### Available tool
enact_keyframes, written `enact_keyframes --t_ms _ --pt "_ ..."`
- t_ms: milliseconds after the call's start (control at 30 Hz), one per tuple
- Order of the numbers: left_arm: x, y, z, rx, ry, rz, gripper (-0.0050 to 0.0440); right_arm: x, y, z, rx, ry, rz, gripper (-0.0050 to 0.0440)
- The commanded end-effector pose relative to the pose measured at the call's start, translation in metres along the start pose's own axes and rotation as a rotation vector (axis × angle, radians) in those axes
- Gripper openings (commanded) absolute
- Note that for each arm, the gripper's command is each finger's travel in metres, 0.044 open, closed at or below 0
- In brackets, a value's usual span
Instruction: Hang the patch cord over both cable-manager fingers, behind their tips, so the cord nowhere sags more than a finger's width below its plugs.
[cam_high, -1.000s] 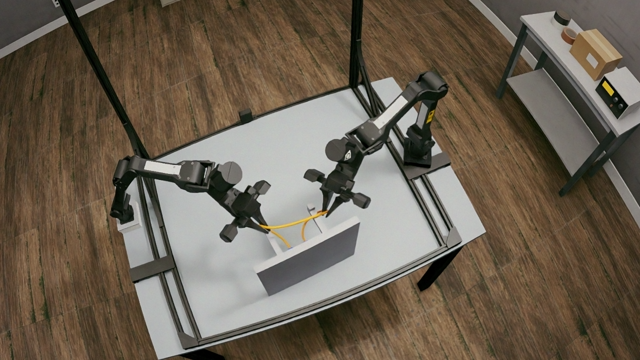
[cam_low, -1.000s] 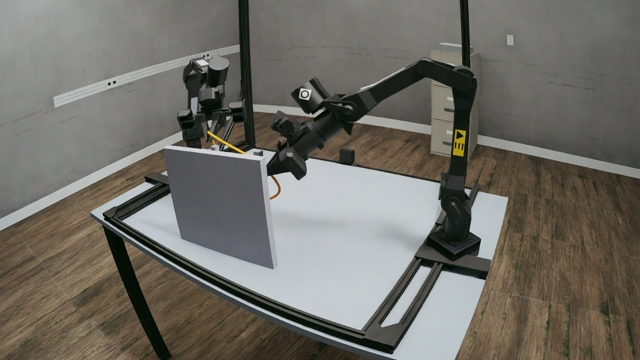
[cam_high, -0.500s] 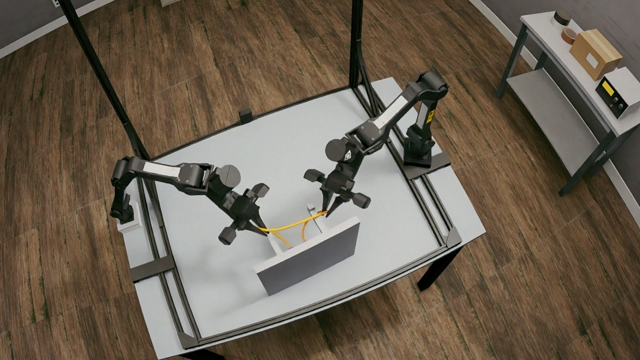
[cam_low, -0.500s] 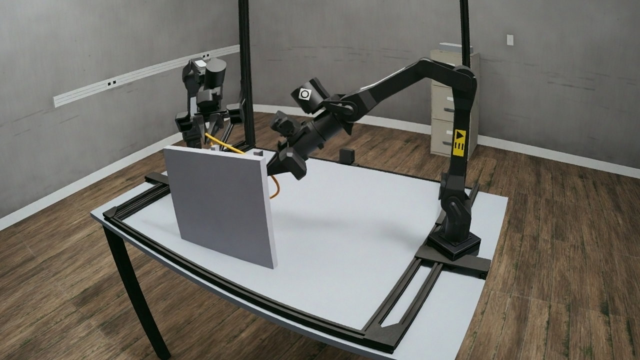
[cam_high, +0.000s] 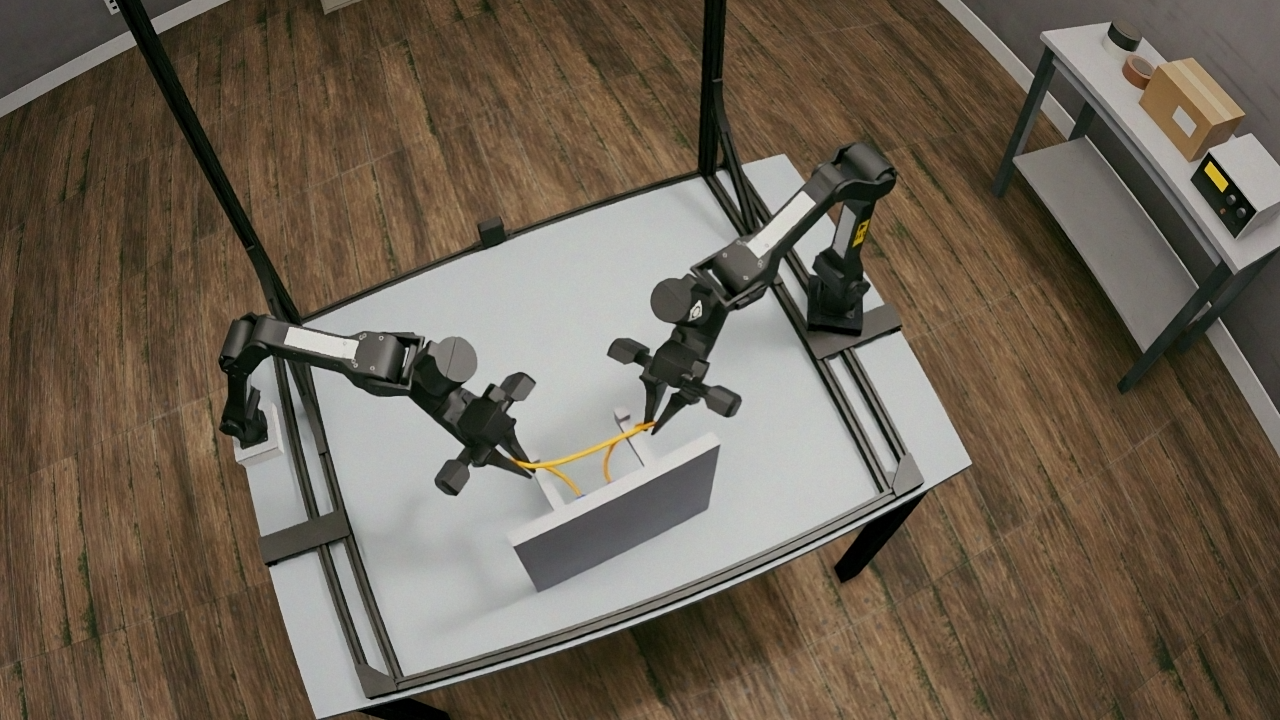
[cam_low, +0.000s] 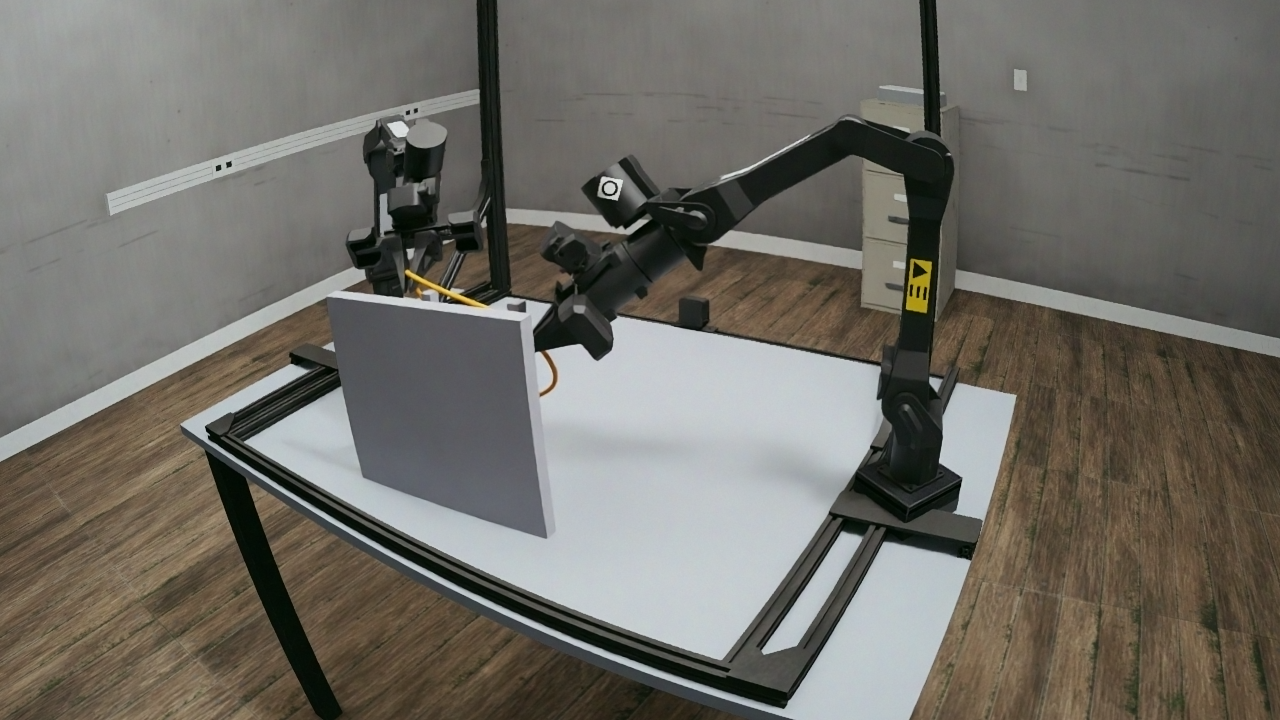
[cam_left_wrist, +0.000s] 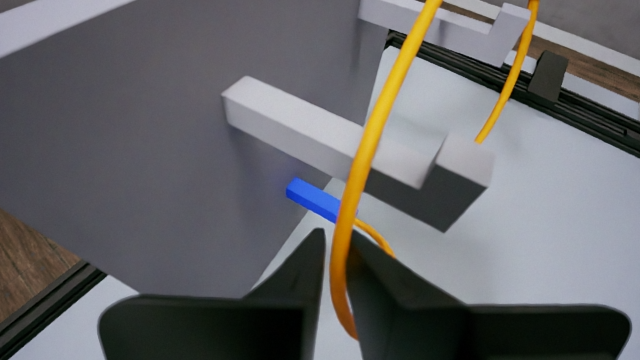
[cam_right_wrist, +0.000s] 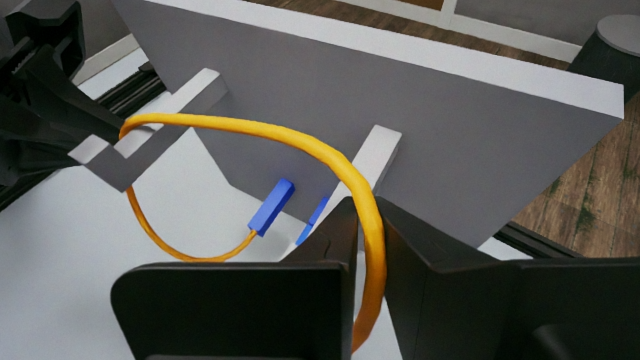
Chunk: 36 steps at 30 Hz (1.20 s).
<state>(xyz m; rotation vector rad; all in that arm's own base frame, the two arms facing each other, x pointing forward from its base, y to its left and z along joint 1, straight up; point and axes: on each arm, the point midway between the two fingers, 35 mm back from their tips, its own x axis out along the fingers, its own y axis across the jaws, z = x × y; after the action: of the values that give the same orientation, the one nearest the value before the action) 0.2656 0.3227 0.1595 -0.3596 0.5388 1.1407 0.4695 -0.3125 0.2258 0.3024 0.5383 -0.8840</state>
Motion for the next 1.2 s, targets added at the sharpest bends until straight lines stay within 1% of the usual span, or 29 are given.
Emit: enact_keyframes --t_ms 0,1167 --pt "-0.005 -0.001 0.010 -0.009 -0.025 -0.007 0.0040 -0.014 -0.006 0.013 0.007 -0.035 0.007 0.0025" --pt "-0.005 -0.001 0.010 -0.009 -0.025 -0.007 0.0040 -0.010 -0.016 -0.002 -0.018 -0.025 0.003 0.0025"
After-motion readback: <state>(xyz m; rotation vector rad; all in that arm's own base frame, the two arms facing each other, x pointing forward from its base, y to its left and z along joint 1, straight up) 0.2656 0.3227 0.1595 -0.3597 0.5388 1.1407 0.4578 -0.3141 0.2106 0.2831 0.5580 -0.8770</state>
